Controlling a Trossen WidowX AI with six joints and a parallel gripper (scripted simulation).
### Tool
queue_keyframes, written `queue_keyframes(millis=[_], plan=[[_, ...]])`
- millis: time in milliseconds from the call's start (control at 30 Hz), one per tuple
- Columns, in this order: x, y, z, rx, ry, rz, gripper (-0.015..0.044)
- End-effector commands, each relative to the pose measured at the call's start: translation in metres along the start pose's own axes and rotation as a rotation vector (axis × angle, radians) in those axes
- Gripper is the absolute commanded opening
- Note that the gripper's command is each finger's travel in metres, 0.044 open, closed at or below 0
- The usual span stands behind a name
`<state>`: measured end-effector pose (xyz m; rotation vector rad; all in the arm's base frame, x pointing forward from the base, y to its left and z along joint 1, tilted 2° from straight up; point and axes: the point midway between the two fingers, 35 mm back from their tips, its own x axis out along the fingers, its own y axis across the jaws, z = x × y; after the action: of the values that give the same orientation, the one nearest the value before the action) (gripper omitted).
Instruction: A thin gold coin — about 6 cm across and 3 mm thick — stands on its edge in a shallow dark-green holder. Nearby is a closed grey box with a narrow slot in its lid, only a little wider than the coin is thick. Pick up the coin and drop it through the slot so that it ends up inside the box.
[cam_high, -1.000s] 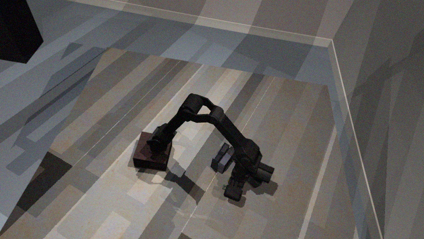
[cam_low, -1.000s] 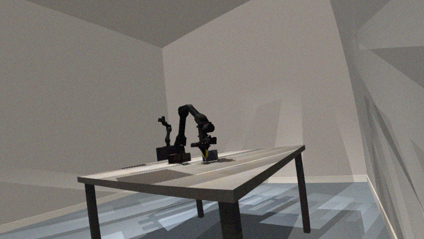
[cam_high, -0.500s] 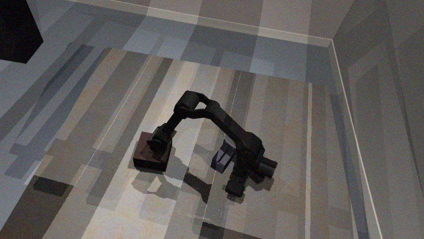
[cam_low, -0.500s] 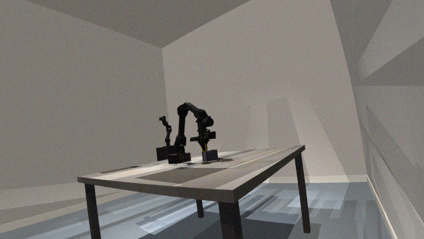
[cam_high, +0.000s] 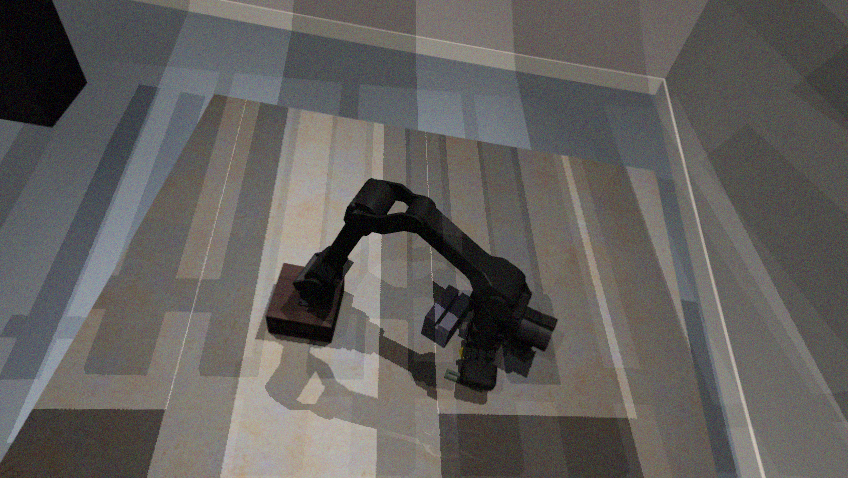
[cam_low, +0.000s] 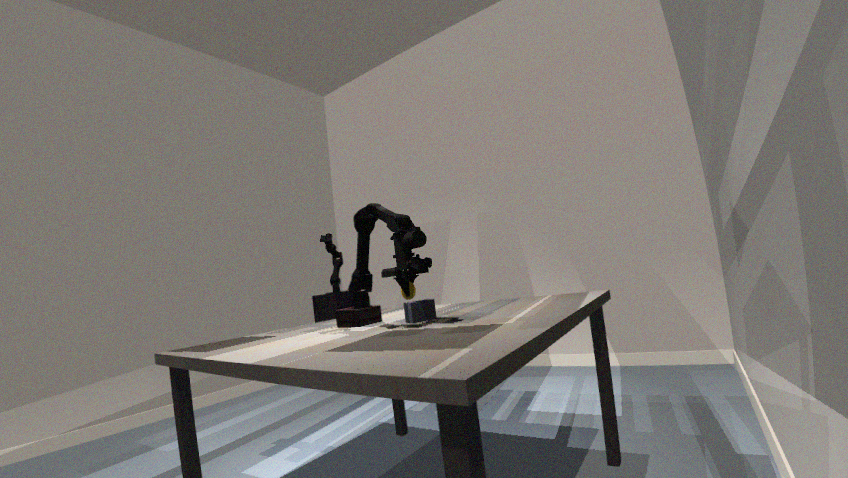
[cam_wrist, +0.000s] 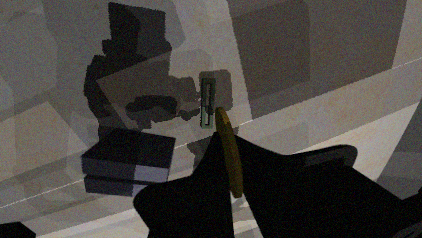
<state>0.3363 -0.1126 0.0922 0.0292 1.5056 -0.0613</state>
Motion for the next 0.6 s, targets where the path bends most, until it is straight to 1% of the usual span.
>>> queue_keyframes(millis=[0, 567], plan=[[-0.002, 0.0, 0.0005, -0.144, -0.003, 0.0, 0.0], [-0.0027, -0.0002, 0.0021, -0.733, -0.003, -0.001, 0.0]])
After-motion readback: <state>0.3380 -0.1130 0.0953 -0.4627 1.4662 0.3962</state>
